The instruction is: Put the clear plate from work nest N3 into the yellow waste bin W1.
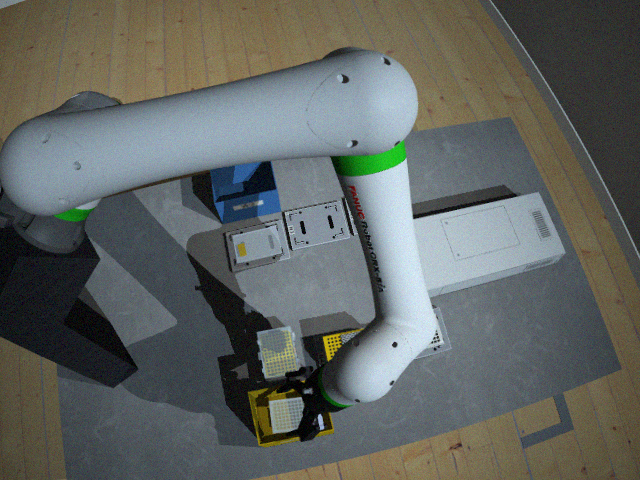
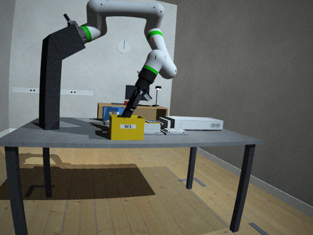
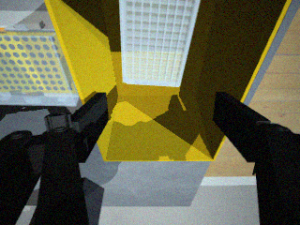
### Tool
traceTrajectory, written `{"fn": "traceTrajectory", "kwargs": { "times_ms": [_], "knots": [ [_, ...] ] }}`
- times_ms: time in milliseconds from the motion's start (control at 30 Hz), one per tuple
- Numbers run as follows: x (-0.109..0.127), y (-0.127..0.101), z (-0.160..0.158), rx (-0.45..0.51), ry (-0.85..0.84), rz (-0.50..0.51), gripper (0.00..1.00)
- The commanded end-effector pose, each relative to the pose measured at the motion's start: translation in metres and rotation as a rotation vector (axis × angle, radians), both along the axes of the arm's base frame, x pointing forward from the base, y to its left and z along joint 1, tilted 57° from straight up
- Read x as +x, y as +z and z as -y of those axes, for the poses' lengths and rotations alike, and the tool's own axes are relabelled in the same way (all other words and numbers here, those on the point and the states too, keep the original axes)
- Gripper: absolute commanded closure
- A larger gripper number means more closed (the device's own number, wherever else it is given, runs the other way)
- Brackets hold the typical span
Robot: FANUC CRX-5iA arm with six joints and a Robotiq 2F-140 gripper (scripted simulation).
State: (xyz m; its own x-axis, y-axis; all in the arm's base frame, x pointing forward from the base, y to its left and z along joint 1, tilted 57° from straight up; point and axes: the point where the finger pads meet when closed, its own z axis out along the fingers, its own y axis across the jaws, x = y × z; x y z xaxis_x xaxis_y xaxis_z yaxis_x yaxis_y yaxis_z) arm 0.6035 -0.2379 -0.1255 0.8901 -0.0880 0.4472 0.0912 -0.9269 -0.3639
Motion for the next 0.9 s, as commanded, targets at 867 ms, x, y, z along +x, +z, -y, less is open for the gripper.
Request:
{"fn": "traceTrajectory", "kwargs": {
  "times_ms": [867],
  "knots": [
    [-0.024,0.017,0.01,-0.001,-0.001,0.0,0.3]
  ]
}}
